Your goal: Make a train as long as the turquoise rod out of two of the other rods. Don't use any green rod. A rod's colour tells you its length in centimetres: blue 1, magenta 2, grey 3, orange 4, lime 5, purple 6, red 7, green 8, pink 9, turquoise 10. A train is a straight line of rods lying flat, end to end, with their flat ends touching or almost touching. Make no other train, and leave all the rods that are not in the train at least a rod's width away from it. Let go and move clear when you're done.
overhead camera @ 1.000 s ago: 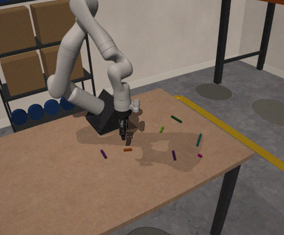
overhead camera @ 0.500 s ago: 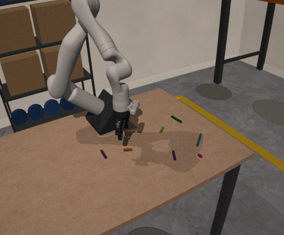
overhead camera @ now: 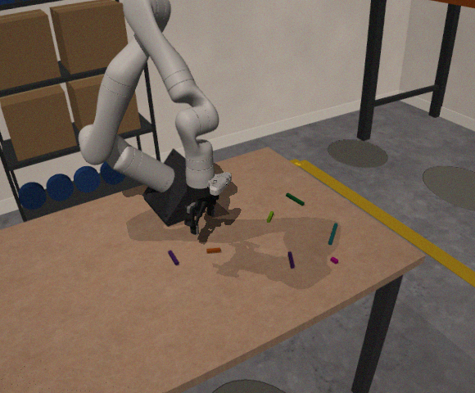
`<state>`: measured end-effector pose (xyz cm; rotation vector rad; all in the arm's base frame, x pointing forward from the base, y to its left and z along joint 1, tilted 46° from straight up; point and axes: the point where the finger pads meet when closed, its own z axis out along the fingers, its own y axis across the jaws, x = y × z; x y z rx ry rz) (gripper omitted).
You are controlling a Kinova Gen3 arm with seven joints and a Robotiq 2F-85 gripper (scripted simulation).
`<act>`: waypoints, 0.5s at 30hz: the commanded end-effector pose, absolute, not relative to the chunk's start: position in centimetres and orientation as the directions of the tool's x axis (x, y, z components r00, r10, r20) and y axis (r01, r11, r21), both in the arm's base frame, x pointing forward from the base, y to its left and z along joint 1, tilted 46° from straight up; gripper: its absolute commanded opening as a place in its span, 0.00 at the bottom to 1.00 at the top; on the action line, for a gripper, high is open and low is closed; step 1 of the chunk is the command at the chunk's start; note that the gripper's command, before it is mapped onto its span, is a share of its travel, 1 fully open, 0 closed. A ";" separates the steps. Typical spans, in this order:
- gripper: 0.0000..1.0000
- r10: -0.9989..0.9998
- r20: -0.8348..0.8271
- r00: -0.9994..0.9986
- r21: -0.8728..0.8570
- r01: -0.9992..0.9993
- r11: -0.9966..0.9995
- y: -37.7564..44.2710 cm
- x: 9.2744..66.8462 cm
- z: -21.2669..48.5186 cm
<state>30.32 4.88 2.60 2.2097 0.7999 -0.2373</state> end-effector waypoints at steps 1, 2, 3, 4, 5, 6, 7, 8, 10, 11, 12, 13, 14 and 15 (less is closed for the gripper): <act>1.00 0.447 -0.378 0.811 0.619 0.580 -0.530 4.6 30.2 2.7; 1.00 0.435 -0.366 0.823 0.626 0.563 -0.539 4.6 30.2 2.7; 1.00 0.435 -0.366 0.823 0.626 0.563 -0.539 4.6 30.2 2.7; 1.00 0.435 -0.366 0.823 0.626 0.563 -0.539 4.6 30.2 2.7; 1.00 0.422 -0.354 0.835 0.634 0.546 -0.548 4.5 30.1 2.7; 1.00 0.409 -0.341 0.846 0.641 0.528 -0.557 4.4 30.1 2.8; 1.00 0.396 -0.328 0.858 0.648 0.510 -0.566 4.4 30.0 2.8; 1.00 0.383 -0.315 0.869 0.655 0.491 -0.575 4.3 30.0 2.8; 1.00 0.354 -0.287 0.890 0.668 0.451 -0.591 4.1 29.9 2.9; 1.00 0.340 -0.273 0.900 0.675 0.431 -0.599 4.1 29.9 2.9; 1.00 0.325 -0.258 0.910 0.681 0.410 -0.607 4.0 29.8 3.0; 1.00 0.309 -0.243 0.919 0.687 0.388 -0.615 3.9 29.8 3.0; 1.00 0.294 -0.227 0.929 0.692 0.366 -0.622 3.9 29.7 3.1; 1.00 0.277 -0.212 0.937 0.698 0.344 -0.629 3.8 29.7 3.1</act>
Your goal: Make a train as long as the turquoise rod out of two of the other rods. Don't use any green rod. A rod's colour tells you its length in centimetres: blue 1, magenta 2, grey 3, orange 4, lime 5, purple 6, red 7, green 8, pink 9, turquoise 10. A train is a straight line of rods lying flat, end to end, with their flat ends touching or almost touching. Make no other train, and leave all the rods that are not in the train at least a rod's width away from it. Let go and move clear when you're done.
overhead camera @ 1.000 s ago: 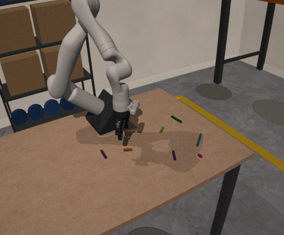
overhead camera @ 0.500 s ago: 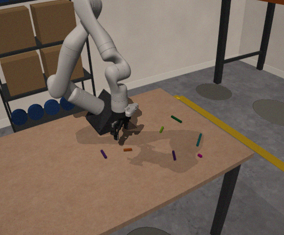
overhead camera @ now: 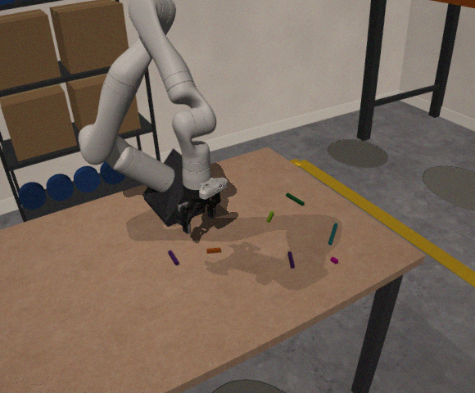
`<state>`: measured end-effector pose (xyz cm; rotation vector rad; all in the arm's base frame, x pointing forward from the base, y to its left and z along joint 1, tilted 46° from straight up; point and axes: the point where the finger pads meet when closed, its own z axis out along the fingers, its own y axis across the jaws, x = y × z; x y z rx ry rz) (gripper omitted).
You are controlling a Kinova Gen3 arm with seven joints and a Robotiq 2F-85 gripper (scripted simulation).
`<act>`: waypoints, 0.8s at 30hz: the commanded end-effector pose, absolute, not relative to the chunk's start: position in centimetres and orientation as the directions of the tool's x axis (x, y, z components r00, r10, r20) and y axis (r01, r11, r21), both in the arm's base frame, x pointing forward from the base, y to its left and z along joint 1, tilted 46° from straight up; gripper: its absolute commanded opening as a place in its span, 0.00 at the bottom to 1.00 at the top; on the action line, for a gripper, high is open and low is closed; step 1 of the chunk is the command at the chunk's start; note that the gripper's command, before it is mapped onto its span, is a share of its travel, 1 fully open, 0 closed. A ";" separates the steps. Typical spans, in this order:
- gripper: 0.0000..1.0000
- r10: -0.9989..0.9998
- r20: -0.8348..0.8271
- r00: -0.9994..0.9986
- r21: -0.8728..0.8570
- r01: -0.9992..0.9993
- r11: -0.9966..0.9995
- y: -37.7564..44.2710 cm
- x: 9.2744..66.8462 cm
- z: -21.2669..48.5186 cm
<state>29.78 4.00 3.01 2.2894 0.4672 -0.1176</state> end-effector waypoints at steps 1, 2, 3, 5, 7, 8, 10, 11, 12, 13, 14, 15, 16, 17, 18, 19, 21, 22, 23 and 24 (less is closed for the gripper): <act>1.00 0.261 -0.196 0.945 0.703 0.321 -0.635 3.7 29.7 3.1; 1.00 0.244 -0.179 0.953 0.707 0.297 -0.641 3.6 29.6 3.2; 1.00 0.227 -0.162 0.960 0.712 0.273 -0.647 3.5 29.6 3.2; 1.00 0.210 -0.145 0.967 0.716 0.249 -0.652 3.5 29.5 3.2; 1.00 0.192 -0.128 0.973 0.719 0.224 -0.657 3.4 29.5 3.3; 1.00 0.174 -0.110 0.979 0.723 0.199 -0.662 3.3 29.4 3.3; 1.00 0.138 -0.074 0.988 0.728 0.148 -0.670 3.2 29.4 3.4; 1.00 0.119 -0.055 0.991 0.730 0.121 -0.673 3.1 29.3 3.4; 1.00 0.100 -0.037 0.994 0.731 0.095 -0.675 3.0 29.3 3.5; 1.00 0.081 -0.018 0.997 0.732 0.068 -0.677 2.9 29.2 3.5; 1.00 0.062 0.002 0.998 0.733 0.041 -0.679 2.8 29.2 3.6; 1.00 0.042 0.021 0.999 0.733 0.013 -0.680 2.8 29.2 3.6; 1.00 0.022 0.040 0.999 0.732 -0.014 -0.681 2.7 29.1 3.7; 1.00 0.003 0.060 0.998 0.731 -0.042 -0.681 2.6 29.1 3.7; 1.00 -0.017 0.080 0.997 0.730 -0.070 -0.680 2.5 29.0 3.7; 1.00 -0.037 0.100 0.994 0.728 -0.098 -0.679 2.5 29.0 3.8; 1.00 -0.077 0.140 0.987 0.721 -0.155 -0.675 2.3 28.9 3.9; 1.00 -0.077 0.140 0.987 0.721 -0.155 -0.675 2.3 28.9 3.9; 1.00 -0.077 0.140 0.987 0.721 -0.155 -0.675 2.3 28.9 3.9; 1.00 -0.097 0.161 0.982 0.717 -0.184 -0.672 2.2 28.9 3.9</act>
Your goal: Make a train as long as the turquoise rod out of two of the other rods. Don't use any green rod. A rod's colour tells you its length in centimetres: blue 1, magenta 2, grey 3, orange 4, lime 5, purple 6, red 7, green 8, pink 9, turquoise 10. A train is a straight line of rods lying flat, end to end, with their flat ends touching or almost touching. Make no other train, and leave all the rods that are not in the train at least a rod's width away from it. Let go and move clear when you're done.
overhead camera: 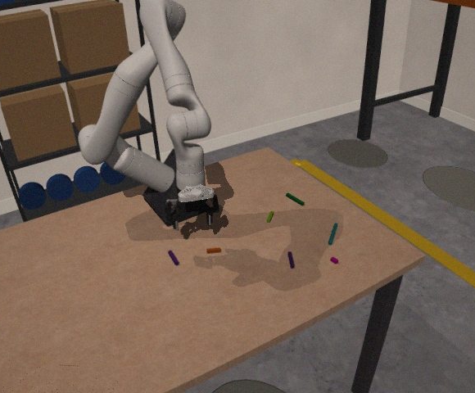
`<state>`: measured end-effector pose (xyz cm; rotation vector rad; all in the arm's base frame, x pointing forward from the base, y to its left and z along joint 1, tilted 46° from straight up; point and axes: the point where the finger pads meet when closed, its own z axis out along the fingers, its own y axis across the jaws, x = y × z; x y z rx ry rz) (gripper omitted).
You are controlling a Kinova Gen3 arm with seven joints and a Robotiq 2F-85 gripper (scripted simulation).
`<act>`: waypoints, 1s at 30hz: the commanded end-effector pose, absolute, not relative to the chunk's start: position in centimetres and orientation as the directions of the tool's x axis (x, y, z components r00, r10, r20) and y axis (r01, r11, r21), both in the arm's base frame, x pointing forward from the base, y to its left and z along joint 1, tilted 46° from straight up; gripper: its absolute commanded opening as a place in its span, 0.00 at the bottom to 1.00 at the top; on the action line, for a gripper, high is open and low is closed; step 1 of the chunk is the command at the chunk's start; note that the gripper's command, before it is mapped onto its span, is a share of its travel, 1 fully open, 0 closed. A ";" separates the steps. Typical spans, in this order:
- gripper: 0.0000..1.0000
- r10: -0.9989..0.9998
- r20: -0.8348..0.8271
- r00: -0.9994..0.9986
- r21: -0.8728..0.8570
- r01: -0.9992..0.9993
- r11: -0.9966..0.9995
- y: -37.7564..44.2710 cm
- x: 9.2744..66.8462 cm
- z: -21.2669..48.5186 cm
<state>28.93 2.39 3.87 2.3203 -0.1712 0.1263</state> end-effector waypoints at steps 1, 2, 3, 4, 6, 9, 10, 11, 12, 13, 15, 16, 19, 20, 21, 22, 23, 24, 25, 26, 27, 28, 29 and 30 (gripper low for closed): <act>1.00 -0.117 0.181 0.977 0.713 -0.212 -0.668 2.1 28.9 4.0; 1.00 -0.137 0.201 0.970 0.708 -0.240 -0.664 2.1 28.8 4.0; 1.00 -0.157 0.221 0.963 0.702 -0.269 -0.660 2.0 28.8 4.1; 1.00 -0.177 0.241 0.954 0.695 -0.297 -0.654 1.9 28.7 4.1; 1.00 -0.216 0.282 0.935 0.681 -0.353 -0.642 1.7 28.7 4.2; 1.00 -0.274 0.341 0.899 0.654 -0.436 -0.619 1.5 28.6 4.3; 1.00 -0.293 0.360 0.886 0.643 -0.463 -0.610 1.4 28.6 4.4; 1.00 -0.311 0.380 0.871 0.632 -0.490 -0.600 1.4 28.5 4.4; 1.00 -0.330 0.398 0.856 0.621 -0.516 -0.590 1.3 28.5 4.5; 1.00 -0.348 0.417 0.840 0.609 -0.542 -0.579 1.2 28.5 4.5; 1.00 -0.366 0.435 0.823 0.596 -0.568 -0.568 1.1 28.5 4.6; 1.00 -0.366 0.435 0.823 0.596 -0.568 -0.568 1.1 28.5 4.6; 1.00 -0.417 0.488 0.767 0.554 -0.642 -0.531 0.9 28.4 4.7; 1.00 -0.433 0.505 0.746 0.538 -0.665 -0.518 0.8 28.4 4.8; 1.00 -0.449 0.522 0.725 0.523 -0.688 -0.504 0.8 28.3 4.8; 1.00 -0.465 0.538 0.704 0.506 -0.710 -0.490 0.7 28.3 4.9; 1.00 -0.480 0.553 0.681 0.489 -0.732 -0.475 0.6 28.3 4.9; 1.00 -0.494 0.568 0.658 0.472 -0.752 -0.460 0.5 28.3 5.0; 1.00 -0.508 0.583 0.634 0.454 -0.773 -0.444 0.5 28.3 5.0; 1.00 -0.522 0.596 0.610 0.436 -0.792 -0.428 0.4 28.2 5.1; 1.00 -0.535 0.610 0.585 0.417 -0.811 -0.411 0.3 28.2 5.1; 1.00 -0.547 0.623 0.559 0.398 -0.828 -0.395 0.3 28.2 5.2; 1.00 -0.559 0.635 0.533 0.378 -0.845 -0.377 0.2 28.2 5.2; 1.00 -0.571 0.646 0.507 0.358 -0.862 -0.360 0.1 28.2 5.3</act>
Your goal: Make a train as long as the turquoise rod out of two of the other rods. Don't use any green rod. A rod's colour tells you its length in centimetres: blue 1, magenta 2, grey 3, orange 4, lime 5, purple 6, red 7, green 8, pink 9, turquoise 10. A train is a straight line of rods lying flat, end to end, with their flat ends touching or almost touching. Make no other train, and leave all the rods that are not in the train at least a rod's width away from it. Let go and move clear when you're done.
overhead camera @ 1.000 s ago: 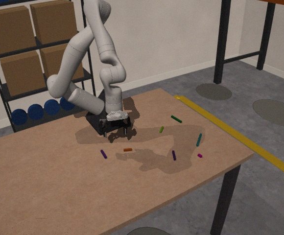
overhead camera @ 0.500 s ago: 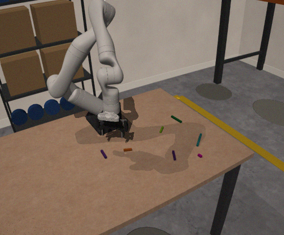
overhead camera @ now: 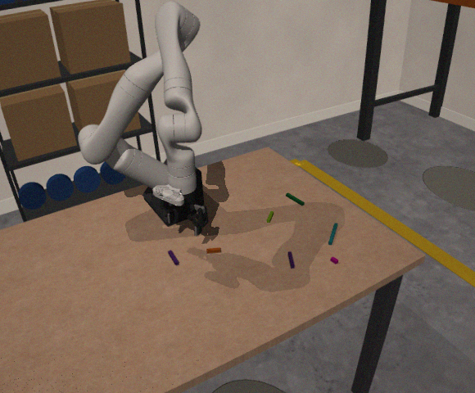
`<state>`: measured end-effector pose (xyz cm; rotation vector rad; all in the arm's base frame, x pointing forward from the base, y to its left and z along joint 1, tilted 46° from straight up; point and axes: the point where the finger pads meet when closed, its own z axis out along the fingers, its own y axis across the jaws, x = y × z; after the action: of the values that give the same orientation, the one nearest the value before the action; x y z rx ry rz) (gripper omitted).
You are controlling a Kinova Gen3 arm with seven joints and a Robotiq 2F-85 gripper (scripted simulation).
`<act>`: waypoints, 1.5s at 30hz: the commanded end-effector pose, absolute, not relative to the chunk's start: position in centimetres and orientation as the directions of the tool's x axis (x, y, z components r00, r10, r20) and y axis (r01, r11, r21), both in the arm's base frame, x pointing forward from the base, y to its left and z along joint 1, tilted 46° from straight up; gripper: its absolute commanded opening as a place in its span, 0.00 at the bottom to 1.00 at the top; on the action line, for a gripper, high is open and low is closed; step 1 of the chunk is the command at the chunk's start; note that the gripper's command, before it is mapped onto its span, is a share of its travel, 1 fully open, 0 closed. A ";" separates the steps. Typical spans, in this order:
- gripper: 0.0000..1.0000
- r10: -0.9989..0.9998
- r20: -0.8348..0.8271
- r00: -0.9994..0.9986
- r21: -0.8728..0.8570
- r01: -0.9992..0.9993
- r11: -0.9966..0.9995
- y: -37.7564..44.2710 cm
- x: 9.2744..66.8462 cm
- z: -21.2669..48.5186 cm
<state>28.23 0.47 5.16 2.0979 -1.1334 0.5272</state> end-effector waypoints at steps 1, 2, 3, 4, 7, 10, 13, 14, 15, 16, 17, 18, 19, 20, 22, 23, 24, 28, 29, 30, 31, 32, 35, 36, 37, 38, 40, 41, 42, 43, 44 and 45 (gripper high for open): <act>1.00 -0.582 0.657 0.480 0.337 -0.877 -0.342 0.1 28.2 5.3; 1.00 -0.582 0.657 0.480 0.337 -0.877 -0.342 0.1 28.2 5.3; 1.00 -0.582 0.657 0.480 0.337 -0.877 -0.342 0.1 28.2 5.3; 1.00 -0.592 0.667 0.452 0.317 -0.891 -0.324 0.0 28.2 5.4; 1.00 -0.619 0.694 0.367 0.252 -0.930 -0.268 -0.2 28.1 5.5; 1.00 -0.642 0.714 0.280 0.186 -0.960 -0.211 -0.4 28.1 5.7; 1.00 -0.659 0.728 0.190 0.119 -0.981 -0.153 -0.6 28.1 5.8; 1.00 -0.663 0.731 0.160 0.096 -0.986 -0.133 -0.7 28.1 5.9; 1.00 -0.667 0.734 0.130 0.073 -0.991 -0.113 -0.7 28.1 5.9; 1.00 -0.670 0.735 0.100 0.051 -0.994 -0.094 -0.8 28.1 6.0; 1.00 -0.673 0.736 0.071 0.028 -0.997 -0.074 -0.8 28.1 6.0; 1.00 -0.675 0.737 0.041 0.005 -0.999 -0.054 -0.9 28.1 6.0; 1.00 -0.675 0.737 0.041 0.005 -0.999 -0.054 -0.9 28.1 6.0; 1.00 -0.675 0.737 0.041 0.005 -0.999 -0.054 -0.9 28.1 6.0; 1.00 -0.678 0.735 -0.019 -0.040 -0.999 -0.015 -1.0 28.1 6.1; 1.00 -0.678 0.733 -0.048 -0.062 -0.998 0.004 -1.1 28.1 6.2; 1.00 -0.678 0.731 -0.078 -0.084 -0.996 0.023 -1.1 28.1 6.2; 1.00 -0.672 0.715 -0.192 -0.171 -0.980 0.099 -1.3 28.2 6.4; 1.00 -0.670 0.709 -0.220 -0.191 -0.974 0.118 -1.4 28.2 6.4; 1.00 -0.667 0.703 -0.248 -0.212 -0.968 0.136 -1.4 28.2 6.5; 1.00 -0.663 0.696 -0.275 -0.232 -0.960 0.154 -1.5 28.2 6.5; 1.00 -0.659 0.689 -0.301 -0.252 -0.952 0.172 -1.5 28.2 6.6; 1.00 -0.645 0.664 -0.379 -0.310 -0.924 0.224 -1.7 28.2 6.7; 1.00 -0.645 0.664 -0.379 -0.310 -0.924 0.224 -1.7 28.2 6.7; 1.00 -0.645 0.664 -0.379 -0.310 -0.924 0.224 -1.7 28.2 6.7; 1.00 -0.639 0.655 -0.404 -0.328 -0.913 0.240 -1.7 28.3 6.7; 1.00 -0.627 0.635 -0.452 -0.364 -0.891 0.273 -1.8 28.3 6.8; 1.00 -0.620 0.624 -0.475 -0.381 -0.878 0.289 -1.8 28.3 6.9; 1.00 -0.613 0.614 -0.498 -0.398 -0.866 0.304 -1.9 28.3 6.9; 1.00 -0.606 0.602 -0.520 -0.414 -0.852 0.319 -1.9 28.3 6.9; 1.00 -0.598 0.591 -0.541 -0.430 -0.839 0.334 -1.9 28.3 7.0; 1.00 -0.591 0.579 -0.562 -0.445 -0.825 0.349 -2.0 28.4 7.0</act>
<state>28.37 -1.74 6.90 1.2889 -2.2784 1.0229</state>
